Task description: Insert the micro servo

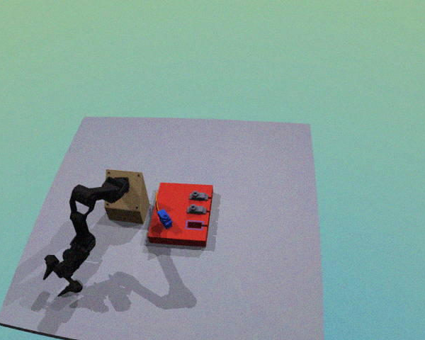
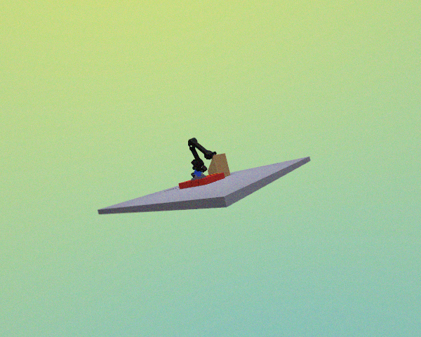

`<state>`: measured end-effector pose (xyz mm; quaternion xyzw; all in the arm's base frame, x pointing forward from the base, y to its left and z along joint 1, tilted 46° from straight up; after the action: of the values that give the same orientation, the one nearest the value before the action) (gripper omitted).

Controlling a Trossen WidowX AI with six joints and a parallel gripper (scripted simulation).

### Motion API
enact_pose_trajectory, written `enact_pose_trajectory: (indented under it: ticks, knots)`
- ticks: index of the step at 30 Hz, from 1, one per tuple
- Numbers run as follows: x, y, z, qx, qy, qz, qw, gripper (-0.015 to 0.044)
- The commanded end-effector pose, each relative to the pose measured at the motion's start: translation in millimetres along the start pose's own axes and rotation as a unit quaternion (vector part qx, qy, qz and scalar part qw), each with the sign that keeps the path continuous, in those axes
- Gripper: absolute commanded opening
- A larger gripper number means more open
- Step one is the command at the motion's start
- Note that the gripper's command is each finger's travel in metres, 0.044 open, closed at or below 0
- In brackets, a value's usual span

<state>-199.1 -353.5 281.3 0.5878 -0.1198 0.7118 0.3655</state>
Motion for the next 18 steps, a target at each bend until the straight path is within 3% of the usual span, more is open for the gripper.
enact_pose_trajectory:
  ticks: [1, 18]
  knots:
    - [-0.7, -4.9, 24.6, 0.029, -0.015, 0.012, 0.999, 0.044]
    - [-19.9, -29.3, 100.3, 0.131, -0.056, 0.065, 0.988, 0.044]
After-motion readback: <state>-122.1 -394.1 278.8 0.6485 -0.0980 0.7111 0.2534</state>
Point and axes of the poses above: the point midway between the two fingers, 35 mm back from their tips, its own y axis out along the fingers, its own z axis across the jaws, x = y × z, the point moved 1 cm from there along -y, back along the fingers, and after that the axes turned 8 degrees about y, right-handed, at the moved point
